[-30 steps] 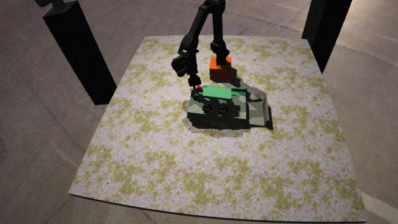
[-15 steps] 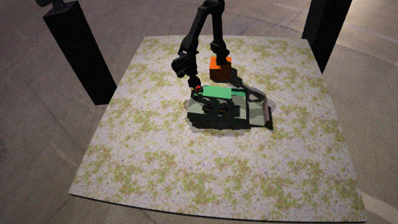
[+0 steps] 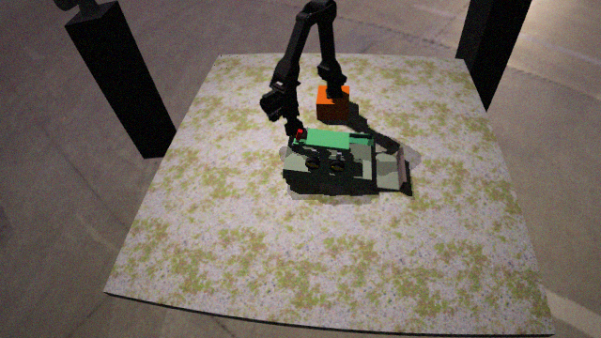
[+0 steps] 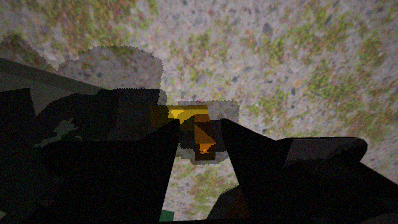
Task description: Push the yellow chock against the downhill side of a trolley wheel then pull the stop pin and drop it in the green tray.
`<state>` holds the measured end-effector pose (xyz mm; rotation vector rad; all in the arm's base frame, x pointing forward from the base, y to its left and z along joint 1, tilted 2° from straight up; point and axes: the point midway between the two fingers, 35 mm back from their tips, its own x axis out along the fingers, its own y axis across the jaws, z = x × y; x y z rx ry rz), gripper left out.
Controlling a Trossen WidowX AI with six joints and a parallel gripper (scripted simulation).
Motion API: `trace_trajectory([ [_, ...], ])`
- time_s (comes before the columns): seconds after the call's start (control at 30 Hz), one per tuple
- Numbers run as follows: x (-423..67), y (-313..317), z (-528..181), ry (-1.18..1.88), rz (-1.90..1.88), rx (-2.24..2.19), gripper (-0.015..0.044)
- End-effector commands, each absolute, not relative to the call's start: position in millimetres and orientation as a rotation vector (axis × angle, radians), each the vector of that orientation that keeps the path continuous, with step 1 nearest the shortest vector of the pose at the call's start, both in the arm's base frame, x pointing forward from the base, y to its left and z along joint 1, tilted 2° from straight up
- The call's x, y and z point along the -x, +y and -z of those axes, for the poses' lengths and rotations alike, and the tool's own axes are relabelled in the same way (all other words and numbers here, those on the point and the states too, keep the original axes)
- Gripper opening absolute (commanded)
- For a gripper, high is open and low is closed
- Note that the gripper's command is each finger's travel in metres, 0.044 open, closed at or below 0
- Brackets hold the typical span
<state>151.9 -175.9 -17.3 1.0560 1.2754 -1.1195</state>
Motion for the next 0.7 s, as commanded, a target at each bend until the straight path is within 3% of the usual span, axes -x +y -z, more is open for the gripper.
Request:
trace_trajectory([
  [0.0,-150,-173,21,1.291,1.114,-1.059,0.019],
  [0.1,-150,-173,21,1.291,1.114,-1.059,0.019],
  [0.23,-151,-175,18,1.279,1.12,-1.057,0.0085],
  [0.53,-151,-175,18,1.28,1.119,-1.057,0.0005],
  [0.67,-151,-174,2,1.288,1.116,-1.058,0.0],
])
